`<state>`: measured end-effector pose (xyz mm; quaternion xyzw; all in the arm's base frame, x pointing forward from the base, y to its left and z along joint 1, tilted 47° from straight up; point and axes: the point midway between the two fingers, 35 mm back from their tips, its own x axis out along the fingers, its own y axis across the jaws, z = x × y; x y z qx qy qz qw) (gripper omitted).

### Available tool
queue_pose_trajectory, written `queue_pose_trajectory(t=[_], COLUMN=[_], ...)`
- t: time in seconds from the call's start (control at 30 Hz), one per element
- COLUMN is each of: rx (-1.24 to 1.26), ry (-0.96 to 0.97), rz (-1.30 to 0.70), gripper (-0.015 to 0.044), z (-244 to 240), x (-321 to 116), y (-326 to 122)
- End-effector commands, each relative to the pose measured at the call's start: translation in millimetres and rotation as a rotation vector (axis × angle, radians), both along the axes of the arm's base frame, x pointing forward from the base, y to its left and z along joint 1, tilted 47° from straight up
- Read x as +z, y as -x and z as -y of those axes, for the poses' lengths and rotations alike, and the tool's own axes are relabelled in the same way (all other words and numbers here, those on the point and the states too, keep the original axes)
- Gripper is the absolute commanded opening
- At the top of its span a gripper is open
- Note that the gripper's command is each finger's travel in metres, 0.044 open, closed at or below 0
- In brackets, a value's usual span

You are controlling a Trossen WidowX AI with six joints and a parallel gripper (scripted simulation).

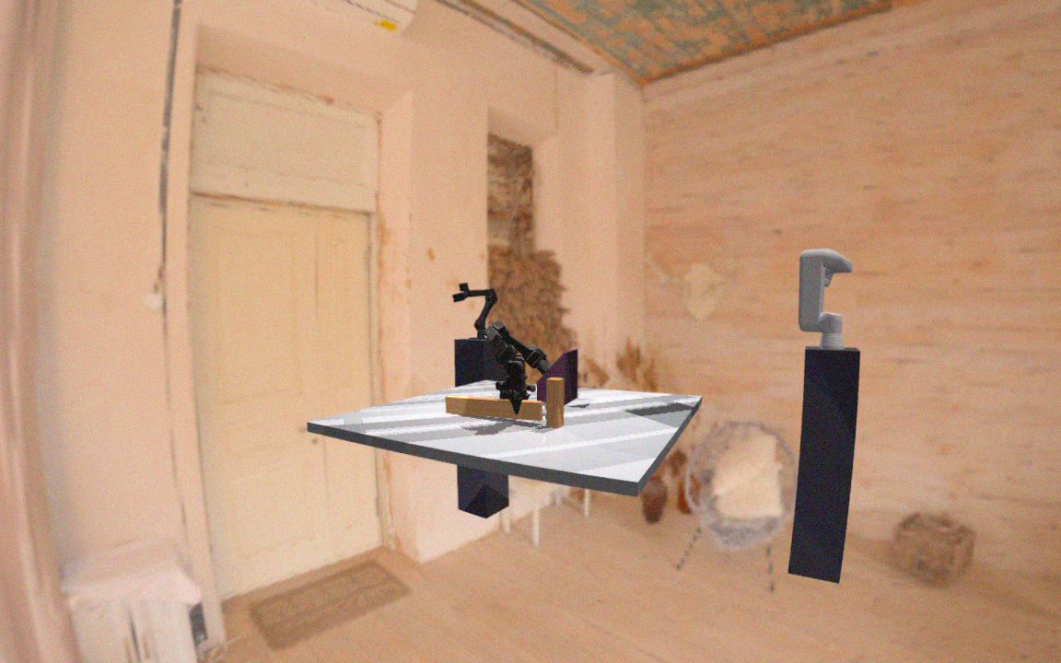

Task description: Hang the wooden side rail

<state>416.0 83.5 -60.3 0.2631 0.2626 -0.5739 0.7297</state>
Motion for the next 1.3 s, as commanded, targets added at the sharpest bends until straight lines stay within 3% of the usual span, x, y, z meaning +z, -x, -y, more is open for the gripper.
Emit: queue_pose_trajectory(t=[0.0,1.27], rx=[0.021,0.021], ry=[-0.001,-0.002], rz=[0.014,0.014], gripper=[0.0000,0.0000], z=[-11.2,-16.0], x=[4.1,3.7], y=[-2.0,0.5])
